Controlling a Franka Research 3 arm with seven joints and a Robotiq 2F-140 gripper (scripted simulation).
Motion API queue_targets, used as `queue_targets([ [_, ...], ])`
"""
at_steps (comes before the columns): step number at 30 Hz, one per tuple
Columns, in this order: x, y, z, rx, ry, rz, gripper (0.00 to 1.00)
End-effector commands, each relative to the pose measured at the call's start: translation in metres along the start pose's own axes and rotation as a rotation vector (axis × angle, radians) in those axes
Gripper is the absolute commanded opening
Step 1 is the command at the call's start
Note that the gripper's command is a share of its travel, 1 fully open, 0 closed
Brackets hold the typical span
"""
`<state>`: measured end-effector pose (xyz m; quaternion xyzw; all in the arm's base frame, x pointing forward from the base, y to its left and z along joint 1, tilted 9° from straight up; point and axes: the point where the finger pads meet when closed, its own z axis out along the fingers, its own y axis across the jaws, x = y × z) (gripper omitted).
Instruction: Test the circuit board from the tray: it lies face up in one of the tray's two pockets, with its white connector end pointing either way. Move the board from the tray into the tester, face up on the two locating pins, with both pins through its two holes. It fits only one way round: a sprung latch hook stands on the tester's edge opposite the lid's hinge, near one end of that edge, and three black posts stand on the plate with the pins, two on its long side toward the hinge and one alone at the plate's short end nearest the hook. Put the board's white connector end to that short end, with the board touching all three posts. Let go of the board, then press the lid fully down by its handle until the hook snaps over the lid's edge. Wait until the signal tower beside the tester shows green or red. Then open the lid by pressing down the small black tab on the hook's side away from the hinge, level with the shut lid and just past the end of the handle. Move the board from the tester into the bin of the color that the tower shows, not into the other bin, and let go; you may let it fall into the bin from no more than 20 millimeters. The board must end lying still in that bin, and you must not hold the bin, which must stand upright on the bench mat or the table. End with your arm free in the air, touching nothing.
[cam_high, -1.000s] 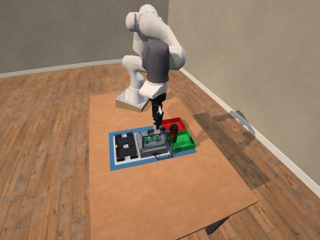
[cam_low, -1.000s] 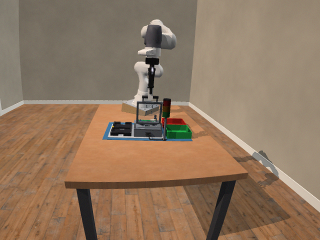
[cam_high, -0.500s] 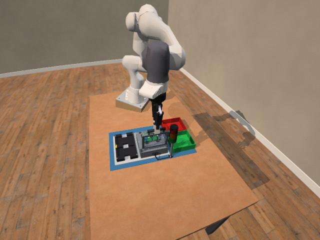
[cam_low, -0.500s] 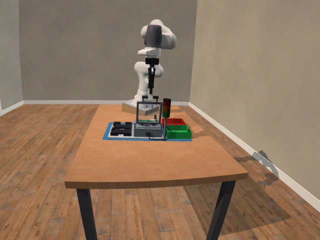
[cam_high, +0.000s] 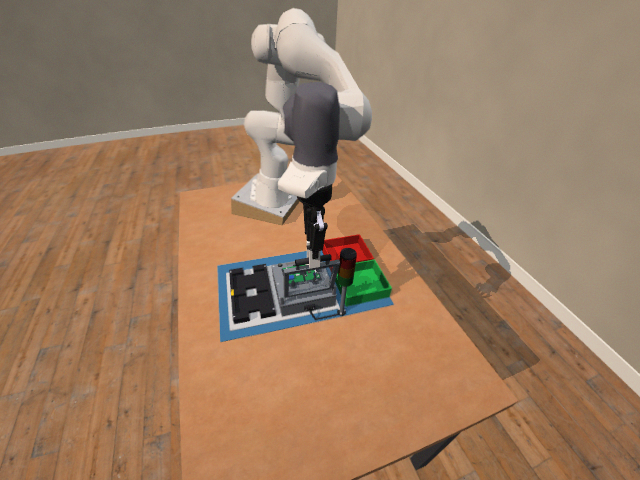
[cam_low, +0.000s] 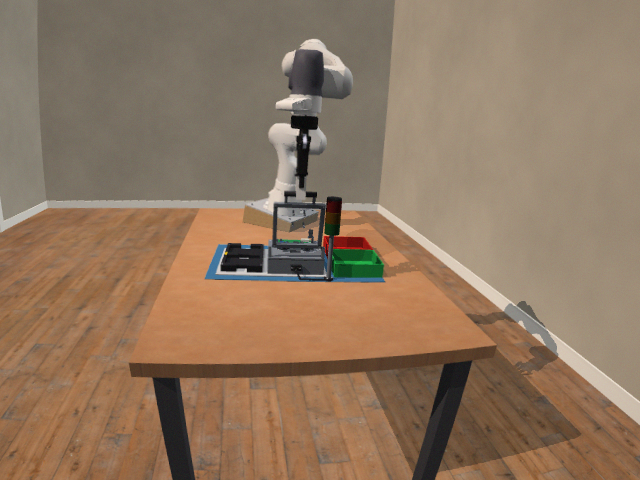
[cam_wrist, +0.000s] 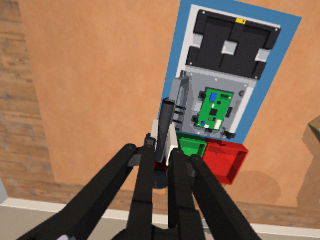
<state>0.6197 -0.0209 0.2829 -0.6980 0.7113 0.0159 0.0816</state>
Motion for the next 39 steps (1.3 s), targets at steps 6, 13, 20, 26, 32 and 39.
queue_targets([
  [6, 0.0, 0.0, 0.0, 0.0, 0.003, 0.0, 0.0],
  [13, 0.0, 0.001, 0.0, 0.0, 0.003, 0.0, 0.0],
  [20, 0.0, 0.004, -0.001, 0.0, 0.003, 0.0, 0.0],
  [26, 0.0, 0.007, -0.001, 0.0, 0.003, 0.0, 0.0],
  [32, 0.0, 0.011, -0.002, 0.0, 0.003, 0.0, 0.0],
  [39, 0.0, 0.019, -0.003, 0.0, 0.003, 0.0, 0.0],
])
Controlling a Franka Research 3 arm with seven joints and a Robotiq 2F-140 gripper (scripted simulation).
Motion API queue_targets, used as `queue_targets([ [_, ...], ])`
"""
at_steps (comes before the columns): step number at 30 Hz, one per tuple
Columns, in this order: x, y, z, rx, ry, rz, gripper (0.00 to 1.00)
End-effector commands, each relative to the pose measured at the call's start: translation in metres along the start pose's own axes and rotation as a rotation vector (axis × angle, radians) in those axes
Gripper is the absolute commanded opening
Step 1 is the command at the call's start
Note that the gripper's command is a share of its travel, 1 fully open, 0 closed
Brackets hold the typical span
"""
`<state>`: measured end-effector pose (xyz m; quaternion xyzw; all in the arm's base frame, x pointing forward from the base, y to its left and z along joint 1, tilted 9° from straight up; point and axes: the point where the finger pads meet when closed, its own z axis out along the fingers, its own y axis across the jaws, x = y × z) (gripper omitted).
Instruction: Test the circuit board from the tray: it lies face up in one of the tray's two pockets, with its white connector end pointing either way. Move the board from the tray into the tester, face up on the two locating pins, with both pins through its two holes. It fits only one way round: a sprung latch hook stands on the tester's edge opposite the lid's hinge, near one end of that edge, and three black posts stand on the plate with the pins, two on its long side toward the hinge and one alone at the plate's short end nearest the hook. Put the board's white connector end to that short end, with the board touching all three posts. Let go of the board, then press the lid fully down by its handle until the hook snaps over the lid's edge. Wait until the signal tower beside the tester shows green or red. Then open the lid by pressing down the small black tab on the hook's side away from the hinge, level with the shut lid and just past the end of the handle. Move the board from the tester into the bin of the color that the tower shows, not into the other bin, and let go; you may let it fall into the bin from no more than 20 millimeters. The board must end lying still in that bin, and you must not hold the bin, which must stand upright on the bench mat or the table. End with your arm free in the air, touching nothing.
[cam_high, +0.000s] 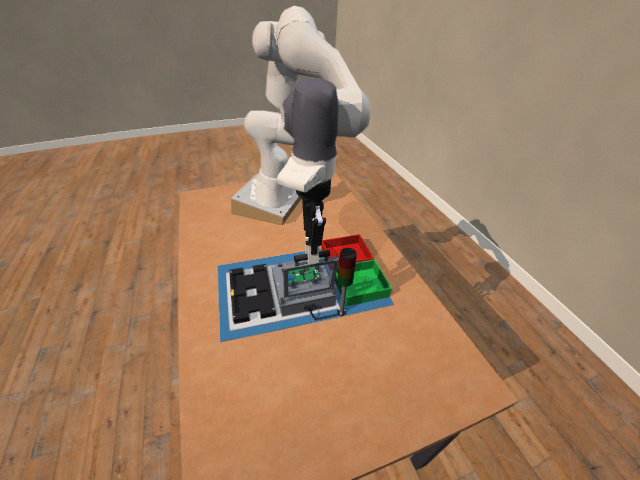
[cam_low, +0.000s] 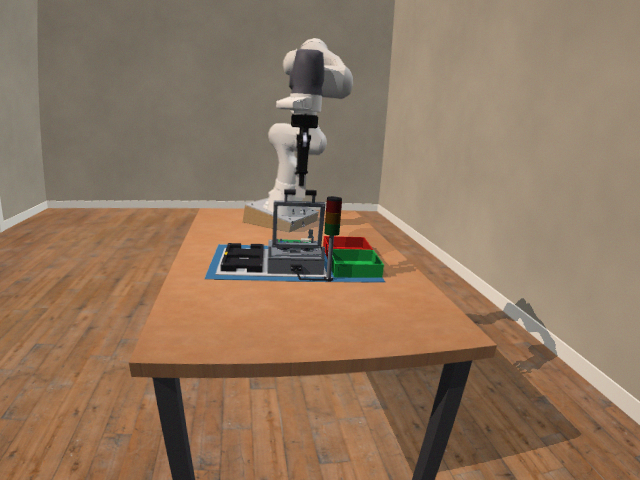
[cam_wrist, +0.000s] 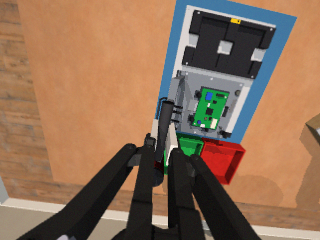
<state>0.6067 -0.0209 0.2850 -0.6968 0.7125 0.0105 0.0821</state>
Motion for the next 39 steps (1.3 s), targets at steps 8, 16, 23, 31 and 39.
queue_targets([
  [8, 0.0, 0.015, -0.001, -0.009, -0.004, -0.002, 0.0],
  [16, 0.0, 0.029, -0.003, -0.009, -0.004, -0.003, 0.0],
  [23, 0.0, 0.039, -0.003, -0.009, -0.004, -0.003, 0.0],
  [31, 0.0, 0.058, -0.001, -0.009, -0.004, -0.002, 0.0],
  [39, 0.0, 0.075, 0.001, -0.009, -0.004, -0.002, 0.0],
])
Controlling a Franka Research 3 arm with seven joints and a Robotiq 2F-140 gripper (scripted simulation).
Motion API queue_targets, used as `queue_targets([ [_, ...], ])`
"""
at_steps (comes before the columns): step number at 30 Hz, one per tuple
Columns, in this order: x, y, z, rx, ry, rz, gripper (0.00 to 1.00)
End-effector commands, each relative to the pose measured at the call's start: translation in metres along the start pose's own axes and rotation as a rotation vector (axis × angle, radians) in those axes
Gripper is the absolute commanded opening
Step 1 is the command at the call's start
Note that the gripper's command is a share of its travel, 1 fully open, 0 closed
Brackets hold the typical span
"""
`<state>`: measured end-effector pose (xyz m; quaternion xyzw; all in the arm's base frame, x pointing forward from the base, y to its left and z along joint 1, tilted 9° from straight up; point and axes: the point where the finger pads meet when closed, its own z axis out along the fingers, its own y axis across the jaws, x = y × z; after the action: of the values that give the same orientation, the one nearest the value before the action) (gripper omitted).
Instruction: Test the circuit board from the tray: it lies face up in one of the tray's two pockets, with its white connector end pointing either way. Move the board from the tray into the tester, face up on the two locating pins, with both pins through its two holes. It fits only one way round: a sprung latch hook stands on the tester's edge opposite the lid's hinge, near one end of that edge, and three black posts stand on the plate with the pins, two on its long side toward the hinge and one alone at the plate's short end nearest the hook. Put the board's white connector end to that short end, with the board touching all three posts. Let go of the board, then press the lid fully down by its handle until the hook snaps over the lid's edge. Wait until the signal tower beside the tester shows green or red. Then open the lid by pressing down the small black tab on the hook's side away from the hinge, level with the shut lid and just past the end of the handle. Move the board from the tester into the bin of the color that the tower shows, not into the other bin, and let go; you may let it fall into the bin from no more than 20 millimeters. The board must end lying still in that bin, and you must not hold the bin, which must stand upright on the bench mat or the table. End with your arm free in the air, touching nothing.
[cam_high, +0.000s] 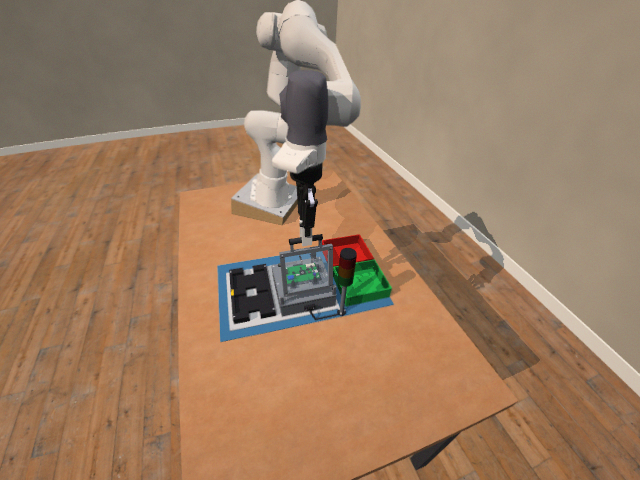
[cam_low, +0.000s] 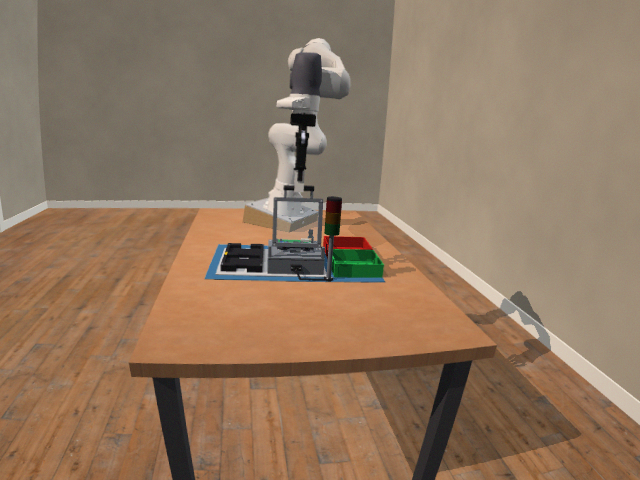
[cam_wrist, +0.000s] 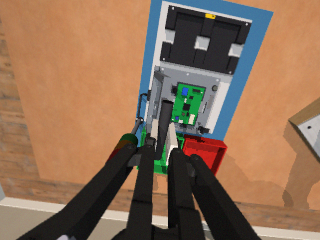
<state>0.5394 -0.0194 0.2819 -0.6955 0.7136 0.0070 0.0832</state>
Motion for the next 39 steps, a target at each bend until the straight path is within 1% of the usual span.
queue_targets([
  [1, 0.0, 0.011, 0.006, -0.015, -0.007, -0.005, 0.0],
  [15, 0.0, 0.052, 0.021, -0.015, -0.007, -0.005, 0.0],
  [17, 0.0, 0.052, 0.021, -0.015, -0.007, -0.005, 0.0],
  [32, 0.0, 0.095, 0.05, -0.015, -0.007, -0.005, 0.0],
  [34, 0.0, 0.095, 0.05, -0.015, -0.007, -0.005, 0.0],
  [39, 0.0, 0.107, 0.062, -0.015, -0.007, -0.005, 0.0],
])
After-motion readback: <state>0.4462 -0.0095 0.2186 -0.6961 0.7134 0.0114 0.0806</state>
